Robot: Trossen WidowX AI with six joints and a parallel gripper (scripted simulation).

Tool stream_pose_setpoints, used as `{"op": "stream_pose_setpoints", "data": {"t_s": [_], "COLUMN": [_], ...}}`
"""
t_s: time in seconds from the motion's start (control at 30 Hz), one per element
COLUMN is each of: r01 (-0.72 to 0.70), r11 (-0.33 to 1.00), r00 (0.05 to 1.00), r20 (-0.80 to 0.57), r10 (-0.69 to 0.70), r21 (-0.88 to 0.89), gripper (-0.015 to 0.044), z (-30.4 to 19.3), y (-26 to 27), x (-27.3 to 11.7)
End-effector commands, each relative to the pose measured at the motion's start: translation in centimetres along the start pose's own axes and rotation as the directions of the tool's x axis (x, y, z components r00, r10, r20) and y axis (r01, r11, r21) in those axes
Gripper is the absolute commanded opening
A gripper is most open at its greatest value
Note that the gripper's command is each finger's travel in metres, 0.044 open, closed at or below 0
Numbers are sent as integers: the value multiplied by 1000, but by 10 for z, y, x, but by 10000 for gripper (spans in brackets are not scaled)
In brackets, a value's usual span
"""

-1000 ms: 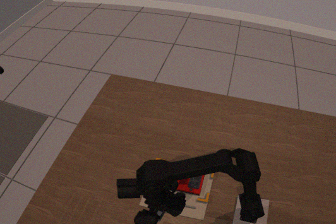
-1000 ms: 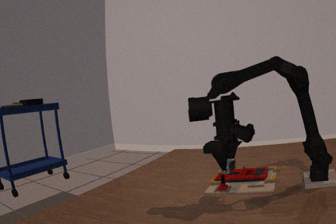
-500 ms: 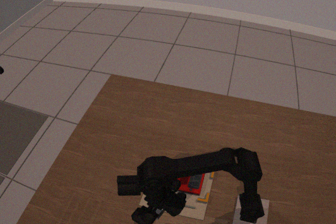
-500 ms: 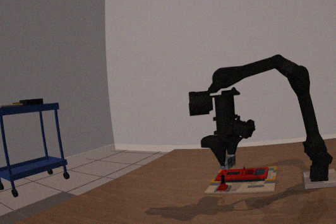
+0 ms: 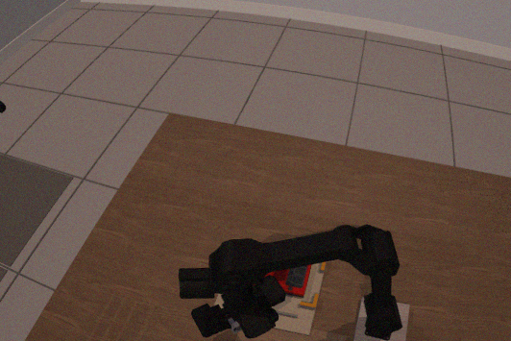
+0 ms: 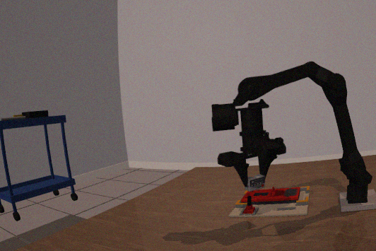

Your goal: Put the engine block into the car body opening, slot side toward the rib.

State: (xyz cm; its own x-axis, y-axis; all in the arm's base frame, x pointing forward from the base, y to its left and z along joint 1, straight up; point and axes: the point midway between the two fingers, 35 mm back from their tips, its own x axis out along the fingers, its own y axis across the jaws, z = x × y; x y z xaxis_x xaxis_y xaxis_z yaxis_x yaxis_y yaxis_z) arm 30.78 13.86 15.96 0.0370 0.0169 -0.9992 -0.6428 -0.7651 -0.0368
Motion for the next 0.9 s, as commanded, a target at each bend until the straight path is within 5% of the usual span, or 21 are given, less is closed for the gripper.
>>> {"op": "stream_pose_setpoints", "data": {"t_s": [0.0, 0.4, 0.87], "r01": [1, -1, -2], "r11": [987, 837, 485], "r00": [1000, 1000, 1000], "r20": [4, 4, 3], "r10": [-1, -2, -2], "r21": [162, 547, 874], "gripper": [0, 0, 0], "z": [1, 1, 1], "y": [1, 1, 1], "x": [1, 3, 5]}}
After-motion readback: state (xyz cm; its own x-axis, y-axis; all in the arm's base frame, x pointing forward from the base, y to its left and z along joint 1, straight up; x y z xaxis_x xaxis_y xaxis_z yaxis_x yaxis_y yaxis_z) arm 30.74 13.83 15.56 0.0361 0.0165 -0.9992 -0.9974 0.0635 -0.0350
